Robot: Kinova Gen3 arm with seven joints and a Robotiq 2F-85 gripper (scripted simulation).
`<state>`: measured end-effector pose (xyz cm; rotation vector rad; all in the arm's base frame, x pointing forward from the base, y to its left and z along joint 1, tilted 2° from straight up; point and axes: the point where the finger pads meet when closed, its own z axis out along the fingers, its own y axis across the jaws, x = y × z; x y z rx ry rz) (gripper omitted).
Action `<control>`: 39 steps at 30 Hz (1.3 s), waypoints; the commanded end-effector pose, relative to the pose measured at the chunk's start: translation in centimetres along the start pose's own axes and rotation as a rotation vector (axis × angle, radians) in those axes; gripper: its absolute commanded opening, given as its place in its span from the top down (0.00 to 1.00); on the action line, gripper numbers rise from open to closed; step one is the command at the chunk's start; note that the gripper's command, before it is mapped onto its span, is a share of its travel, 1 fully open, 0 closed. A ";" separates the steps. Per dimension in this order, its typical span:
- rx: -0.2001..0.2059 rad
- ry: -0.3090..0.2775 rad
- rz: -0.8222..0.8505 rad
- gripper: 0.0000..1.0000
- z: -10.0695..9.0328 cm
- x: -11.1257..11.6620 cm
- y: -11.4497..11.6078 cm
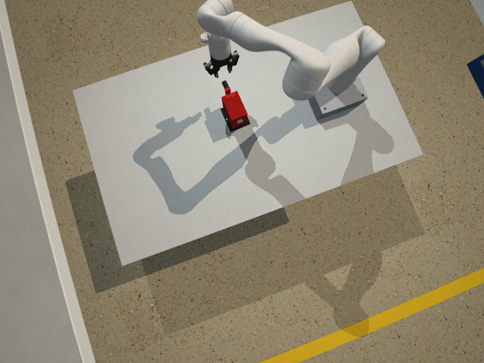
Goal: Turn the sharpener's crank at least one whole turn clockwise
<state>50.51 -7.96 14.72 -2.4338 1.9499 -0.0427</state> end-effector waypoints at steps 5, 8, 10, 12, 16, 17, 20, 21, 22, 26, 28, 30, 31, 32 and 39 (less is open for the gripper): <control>0.001 0.000 0.000 0.47 0.3 0.0 0.0; 0.001 0.000 0.000 0.47 0.6 0.0 0.0; 0.001 0.000 0.000 0.47 0.8 0.0 0.0; 0.001 0.000 0.000 0.47 1.0 0.0 0.0; 0.001 0.000 0.000 0.47 1.3 0.0 0.0; 0.001 0.000 0.000 0.47 1.5 0.0 0.0; 0.001 0.000 0.000 0.47 1.9 0.0 0.0; 0.001 0.000 0.000 0.47 2.0 0.0 0.0; 0.001 0.000 0.000 0.47 2.2 0.0 0.0; 0.001 0.000 0.000 0.47 2.8 0.0 0.0; 0.001 0.000 0.000 0.47 3.1 0.0 0.0; 0.001 0.000 0.000 0.47 3.4 0.0 0.0; 0.001 0.000 0.000 0.47 3.5 0.0 0.0; 0.001 0.000 0.000 0.47 3.5 0.0 0.0; 0.001 0.000 0.000 0.47 4.2 0.0 0.0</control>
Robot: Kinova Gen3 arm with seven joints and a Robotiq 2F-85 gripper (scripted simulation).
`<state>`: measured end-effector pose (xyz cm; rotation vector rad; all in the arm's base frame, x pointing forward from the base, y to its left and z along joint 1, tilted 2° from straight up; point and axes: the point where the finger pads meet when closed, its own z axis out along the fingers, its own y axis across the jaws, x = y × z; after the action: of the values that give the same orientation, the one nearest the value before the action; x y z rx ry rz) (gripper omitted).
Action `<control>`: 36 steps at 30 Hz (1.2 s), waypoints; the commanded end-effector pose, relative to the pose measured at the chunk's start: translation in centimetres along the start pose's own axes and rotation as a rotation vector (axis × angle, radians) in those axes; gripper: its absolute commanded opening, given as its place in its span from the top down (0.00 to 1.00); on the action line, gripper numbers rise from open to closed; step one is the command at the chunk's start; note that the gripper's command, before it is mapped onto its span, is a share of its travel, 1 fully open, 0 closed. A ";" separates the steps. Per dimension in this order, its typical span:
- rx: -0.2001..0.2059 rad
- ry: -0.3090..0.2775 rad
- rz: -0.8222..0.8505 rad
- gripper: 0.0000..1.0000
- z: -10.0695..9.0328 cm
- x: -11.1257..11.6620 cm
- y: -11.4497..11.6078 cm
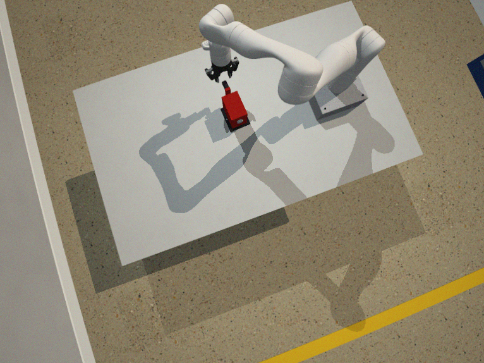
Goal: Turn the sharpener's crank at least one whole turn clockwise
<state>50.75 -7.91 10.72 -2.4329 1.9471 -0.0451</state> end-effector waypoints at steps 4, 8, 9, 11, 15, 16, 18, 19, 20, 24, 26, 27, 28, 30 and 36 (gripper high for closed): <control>-0.002 0.001 0.001 0.47 0.5 0.1 0.1; -0.002 0.001 0.001 0.47 0.6 0.1 0.1; -0.002 0.001 0.001 0.47 0.6 0.1 0.1; -0.002 0.001 0.001 0.47 0.6 0.1 0.1; -0.002 0.001 0.001 0.47 0.7 0.1 0.1; -0.002 0.001 0.001 0.47 0.7 0.1 0.1; -0.002 0.001 0.001 0.47 0.7 0.1 0.1; -0.002 0.001 0.001 0.47 0.7 0.1 0.1; -0.002 0.001 0.001 0.47 0.7 0.1 0.1; -0.002 0.001 0.001 0.47 0.7 0.1 0.1; -0.002 0.001 0.001 0.47 0.7 0.1 0.1; -0.002 0.001 0.001 0.47 0.7 0.1 0.1; -0.002 0.001 0.001 0.47 0.7 0.1 0.1; -0.002 0.001 0.001 0.47 0.7 0.1 0.1; -0.002 0.001 0.001 0.47 0.7 0.1 0.1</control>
<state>50.69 -7.97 9.95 -2.4340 1.9505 -0.0422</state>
